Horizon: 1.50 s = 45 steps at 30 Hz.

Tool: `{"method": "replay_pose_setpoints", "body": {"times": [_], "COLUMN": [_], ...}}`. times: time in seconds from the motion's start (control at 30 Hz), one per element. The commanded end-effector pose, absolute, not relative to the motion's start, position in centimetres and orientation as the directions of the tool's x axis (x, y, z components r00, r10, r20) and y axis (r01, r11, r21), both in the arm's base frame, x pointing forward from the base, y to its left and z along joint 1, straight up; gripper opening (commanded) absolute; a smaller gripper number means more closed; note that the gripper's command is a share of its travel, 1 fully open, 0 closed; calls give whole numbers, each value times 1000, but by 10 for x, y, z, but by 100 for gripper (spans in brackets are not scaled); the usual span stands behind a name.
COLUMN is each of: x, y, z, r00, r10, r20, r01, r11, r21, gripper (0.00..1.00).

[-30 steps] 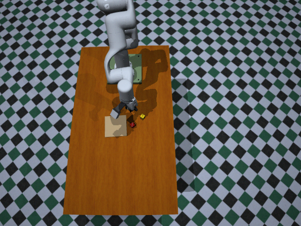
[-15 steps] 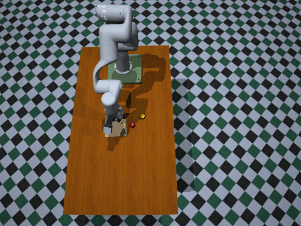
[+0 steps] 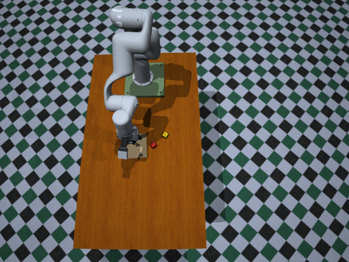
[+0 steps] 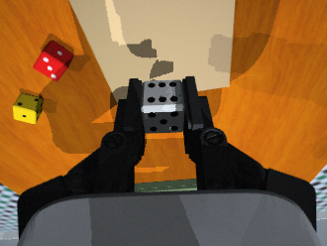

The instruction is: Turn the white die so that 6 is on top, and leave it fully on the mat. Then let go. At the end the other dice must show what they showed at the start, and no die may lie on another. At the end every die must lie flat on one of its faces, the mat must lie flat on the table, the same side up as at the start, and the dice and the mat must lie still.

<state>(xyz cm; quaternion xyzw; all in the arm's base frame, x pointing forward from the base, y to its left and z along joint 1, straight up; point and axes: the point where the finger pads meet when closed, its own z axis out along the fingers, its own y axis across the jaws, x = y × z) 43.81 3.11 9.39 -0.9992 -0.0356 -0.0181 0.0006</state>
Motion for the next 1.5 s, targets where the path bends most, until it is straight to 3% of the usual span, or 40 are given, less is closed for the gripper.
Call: {"method": "replay_pose_setpoints", "body": {"times": [0.0, 0.1, 0.17, 0.33, 0.67, 1.13, 1.47], "x": [439, 438, 438, 436, 434, 432, 430], "y": [31, 31, 31, 32, 32, 32, 32], "z": [96, 95, 95, 94, 94, 93, 94], "r00": [991, 977, 977, 917, 761, 523, 465], "r10": [70, 69, 69, 64, 51, 32, 27], "r20": [112, 202, 202, 394, 647, 851, 885], "r01": [71, 70, 70, 70, 70, 70, 71], "r11": [-997, -998, -998, -998, -998, -998, -997], "r21": [0, 0, 0, -1, -3, -6, -6], "gripper": [21, 21, 21, 21, 21, 21, 21]}}
